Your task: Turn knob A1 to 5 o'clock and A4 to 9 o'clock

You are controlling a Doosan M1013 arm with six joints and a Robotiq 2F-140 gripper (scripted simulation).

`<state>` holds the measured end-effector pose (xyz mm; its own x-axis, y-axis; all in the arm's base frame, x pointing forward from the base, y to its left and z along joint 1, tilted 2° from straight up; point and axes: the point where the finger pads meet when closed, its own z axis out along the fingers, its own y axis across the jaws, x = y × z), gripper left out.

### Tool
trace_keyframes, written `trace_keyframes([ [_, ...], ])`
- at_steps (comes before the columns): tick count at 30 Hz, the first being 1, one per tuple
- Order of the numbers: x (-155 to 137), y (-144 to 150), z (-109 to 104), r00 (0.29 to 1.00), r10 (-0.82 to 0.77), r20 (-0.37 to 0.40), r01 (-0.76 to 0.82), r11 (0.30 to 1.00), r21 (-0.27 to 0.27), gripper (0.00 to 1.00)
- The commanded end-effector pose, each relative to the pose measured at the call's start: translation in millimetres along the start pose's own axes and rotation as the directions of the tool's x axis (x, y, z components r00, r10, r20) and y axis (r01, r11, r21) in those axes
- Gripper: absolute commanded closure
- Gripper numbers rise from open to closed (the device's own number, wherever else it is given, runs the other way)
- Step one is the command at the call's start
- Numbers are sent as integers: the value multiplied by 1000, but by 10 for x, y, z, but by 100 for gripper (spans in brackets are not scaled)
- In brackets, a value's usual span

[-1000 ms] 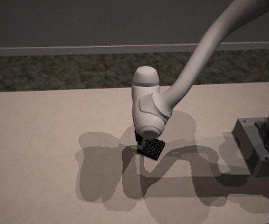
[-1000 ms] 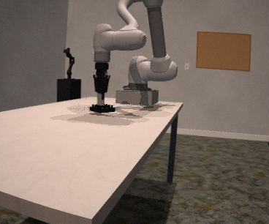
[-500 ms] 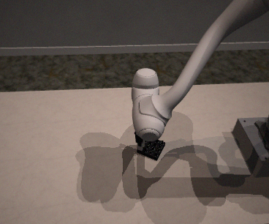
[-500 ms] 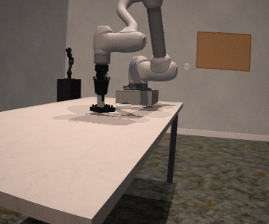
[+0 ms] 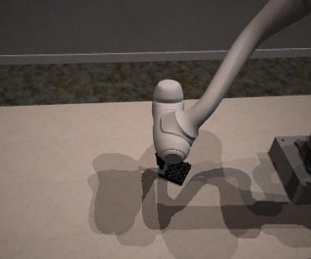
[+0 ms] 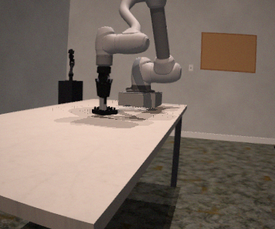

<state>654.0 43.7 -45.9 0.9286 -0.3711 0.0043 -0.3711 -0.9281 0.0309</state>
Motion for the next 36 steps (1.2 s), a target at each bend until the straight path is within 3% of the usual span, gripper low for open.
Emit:
trace_keyframes([
  [1,0,-1,-1,1000,0,0,0,1000,0,88],
  [28,0,-1,-1,1000,0,0,0,1000,0,88],
  [29,0,-1,-1,1000,0,0,0,1000,0,95],
  [36,0,-1,-1,1000,0,0,0,1000,0,95],
])
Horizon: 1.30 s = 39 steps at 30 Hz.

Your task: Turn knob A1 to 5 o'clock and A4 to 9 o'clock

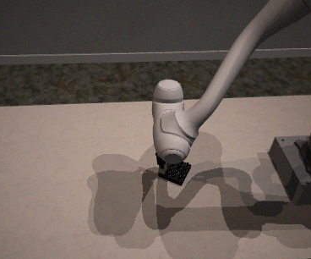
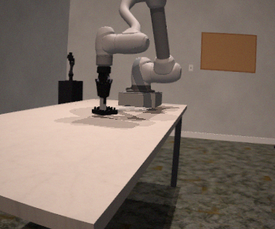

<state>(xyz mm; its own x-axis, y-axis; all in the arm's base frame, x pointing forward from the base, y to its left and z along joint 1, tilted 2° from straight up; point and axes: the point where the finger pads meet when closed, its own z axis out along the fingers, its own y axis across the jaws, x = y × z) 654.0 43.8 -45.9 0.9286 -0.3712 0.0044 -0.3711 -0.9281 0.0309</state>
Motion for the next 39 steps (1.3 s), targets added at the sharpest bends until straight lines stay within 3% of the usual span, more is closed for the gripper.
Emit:
trace_keyframes([
  [1,0,0,-1,1000,0,0,0,1000,0,95],
  [39,0,0,-1,1000,25,0,-25,1000,0,95],
])
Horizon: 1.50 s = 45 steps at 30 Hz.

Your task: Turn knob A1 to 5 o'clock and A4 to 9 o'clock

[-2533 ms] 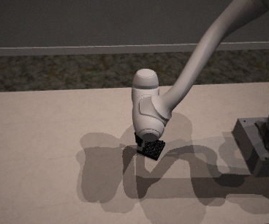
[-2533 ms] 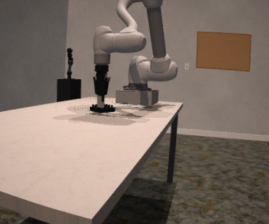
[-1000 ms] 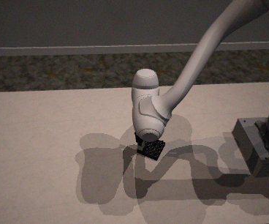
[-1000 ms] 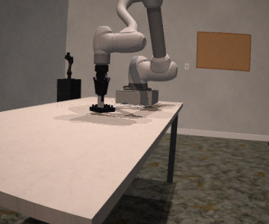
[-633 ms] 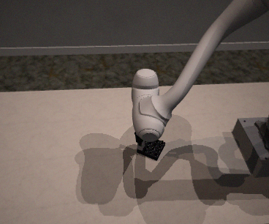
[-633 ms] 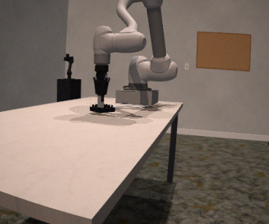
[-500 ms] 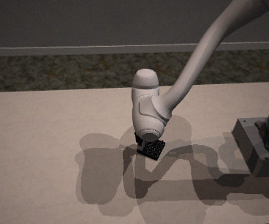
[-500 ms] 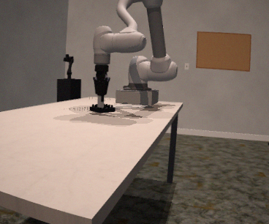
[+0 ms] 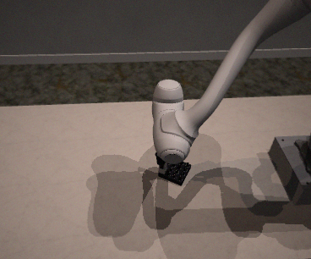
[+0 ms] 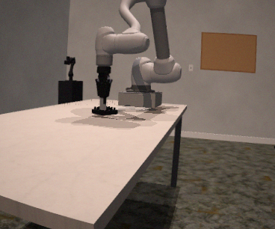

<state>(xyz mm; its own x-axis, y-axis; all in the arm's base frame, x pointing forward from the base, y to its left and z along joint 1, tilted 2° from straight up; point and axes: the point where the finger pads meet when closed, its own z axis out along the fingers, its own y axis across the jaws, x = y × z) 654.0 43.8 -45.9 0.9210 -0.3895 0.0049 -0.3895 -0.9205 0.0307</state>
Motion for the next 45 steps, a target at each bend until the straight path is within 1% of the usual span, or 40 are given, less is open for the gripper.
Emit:
trace_keyframes([
  [1,0,0,-1,1000,10,0,-10,1000,0,95],
  [14,0,0,-1,990,140,0,-140,990,0,95],
  [16,0,0,-1,990,140,0,-140,990,0,95],
  [25,0,0,-1,955,296,0,-296,955,0,95],
  [31,0,0,-1,908,420,0,-420,908,0,95],
  [34,0,0,-1,897,442,0,-442,897,0,95],
  [39,0,0,-1,835,550,0,-550,835,0,95],
  [45,0,0,-1,737,675,0,-675,737,0,95],
])
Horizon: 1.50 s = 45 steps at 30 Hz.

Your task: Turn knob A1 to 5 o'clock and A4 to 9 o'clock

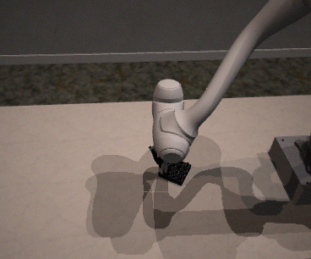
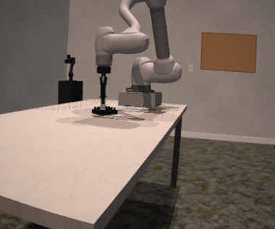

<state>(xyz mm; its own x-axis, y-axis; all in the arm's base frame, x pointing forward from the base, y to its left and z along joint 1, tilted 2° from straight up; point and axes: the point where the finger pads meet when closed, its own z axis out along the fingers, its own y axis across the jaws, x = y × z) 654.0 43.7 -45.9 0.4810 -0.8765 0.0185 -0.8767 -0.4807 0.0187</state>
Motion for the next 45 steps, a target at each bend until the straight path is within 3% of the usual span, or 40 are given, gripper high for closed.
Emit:
trace_keyframes([
  [1,-1,0,-1,995,100,-5,-100,995,-2,95],
  [9,-1,0,-1,966,258,-5,-258,966,-1,95],
  [20,-1,0,-1,858,514,-5,-514,858,0,95],
  [45,-1,0,-1,626,780,-4,-780,626,2,95],
])
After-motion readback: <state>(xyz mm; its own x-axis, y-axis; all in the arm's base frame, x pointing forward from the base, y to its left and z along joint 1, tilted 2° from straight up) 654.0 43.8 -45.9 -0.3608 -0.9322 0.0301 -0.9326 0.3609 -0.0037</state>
